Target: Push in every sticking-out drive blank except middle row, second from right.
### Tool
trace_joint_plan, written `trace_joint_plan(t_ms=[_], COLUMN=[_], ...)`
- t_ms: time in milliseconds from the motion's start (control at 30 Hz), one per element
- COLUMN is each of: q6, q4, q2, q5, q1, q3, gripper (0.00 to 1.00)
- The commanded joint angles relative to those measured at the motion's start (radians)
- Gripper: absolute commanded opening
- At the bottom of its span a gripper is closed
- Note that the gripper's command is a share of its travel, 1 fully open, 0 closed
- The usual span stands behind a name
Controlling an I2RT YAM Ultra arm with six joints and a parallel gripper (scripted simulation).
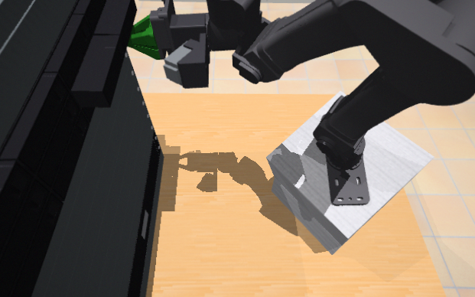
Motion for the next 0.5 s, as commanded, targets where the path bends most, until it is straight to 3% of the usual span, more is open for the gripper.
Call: trace_joint_plan(t_ms=[0,467], q6=[0.001,-0.006], q4=[0.025,0.005], q2=[-0.01,0.011], q5=[0.035,0.043], q1=[0.012,0.02], q3=[0.057,0.066], gripper=[0.0,0.0])
